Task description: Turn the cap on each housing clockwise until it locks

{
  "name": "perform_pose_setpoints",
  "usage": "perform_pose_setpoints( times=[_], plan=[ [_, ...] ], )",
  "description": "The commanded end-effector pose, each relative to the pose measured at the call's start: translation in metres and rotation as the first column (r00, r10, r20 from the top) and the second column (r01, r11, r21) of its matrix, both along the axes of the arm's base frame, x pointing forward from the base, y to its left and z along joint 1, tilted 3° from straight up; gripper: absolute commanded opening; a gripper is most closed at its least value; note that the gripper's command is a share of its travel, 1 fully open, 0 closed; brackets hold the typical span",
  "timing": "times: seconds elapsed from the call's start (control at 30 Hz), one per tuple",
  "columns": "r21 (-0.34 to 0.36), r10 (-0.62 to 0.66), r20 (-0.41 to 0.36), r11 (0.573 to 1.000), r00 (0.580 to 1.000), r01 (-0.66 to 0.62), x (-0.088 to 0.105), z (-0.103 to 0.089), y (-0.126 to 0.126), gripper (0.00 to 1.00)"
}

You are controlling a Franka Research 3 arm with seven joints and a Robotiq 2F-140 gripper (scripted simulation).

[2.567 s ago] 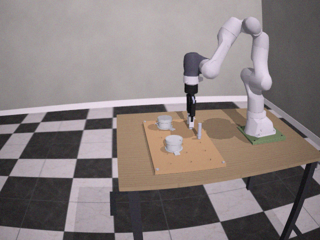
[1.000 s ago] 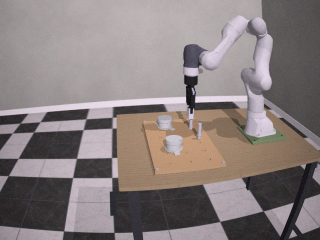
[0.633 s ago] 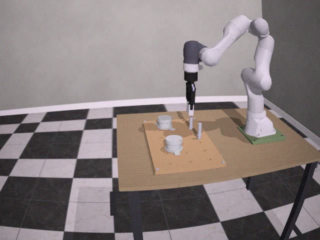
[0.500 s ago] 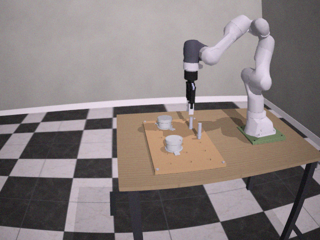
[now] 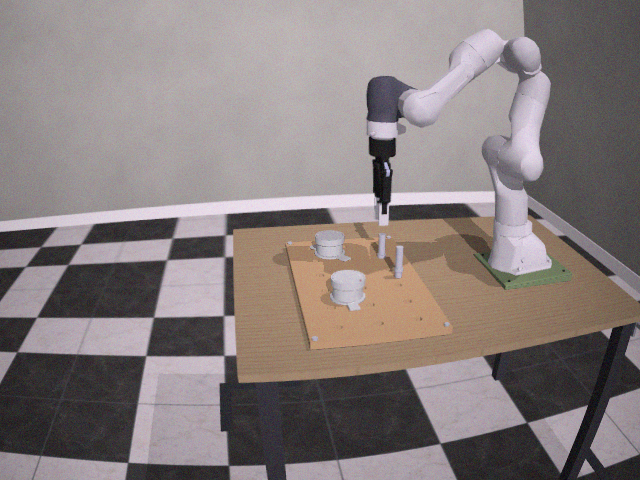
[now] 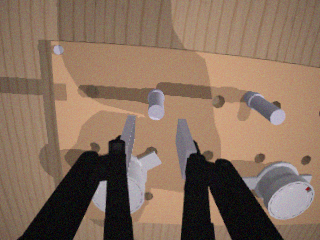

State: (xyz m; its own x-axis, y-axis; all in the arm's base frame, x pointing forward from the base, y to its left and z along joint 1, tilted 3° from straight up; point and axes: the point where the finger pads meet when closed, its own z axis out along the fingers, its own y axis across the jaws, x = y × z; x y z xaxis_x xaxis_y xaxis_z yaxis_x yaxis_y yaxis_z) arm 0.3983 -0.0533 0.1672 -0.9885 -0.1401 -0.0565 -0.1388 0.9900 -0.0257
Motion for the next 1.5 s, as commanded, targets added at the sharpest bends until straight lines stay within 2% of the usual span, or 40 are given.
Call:
perform_pose_setpoints(
  times=[0.0, 0.17, 0.2, 0.3, 0.4, 0.43, 1.47],
  plan=[
    [-0.001, -0.005, -0.004, 1.0, 1.0, 0.005, -0.002, 0.001, 0.0, 0.36],
    [0.0, -0.005, -0.004, 1.0, 1.0, 0.005, -0.002, 0.002, 0.001, 0.36],
    [0.0, -0.005, -0.004, 1.0, 1.0, 0.005, -0.002, 0.002, 0.011, 0.36],
    [0.003, -0.004, -0.004, 1.0, 1.0, 0.004, -0.016, 0.0, 0.086, 0.36],
    [-0.001, -0.005, -0.004, 1.0, 1.0, 0.005, -0.035, -0.003, 0.136, 0.36],
    [-0.001, -0.005, -0.004, 1.0, 1.0, 0.005, -0.037, -0.003, 0.14, 0.36],
    [-0.001, -0.005, -0.004, 1.0, 1.0, 0.005, -0.037, -0.003, 0.14, 0.36]
  ],
)
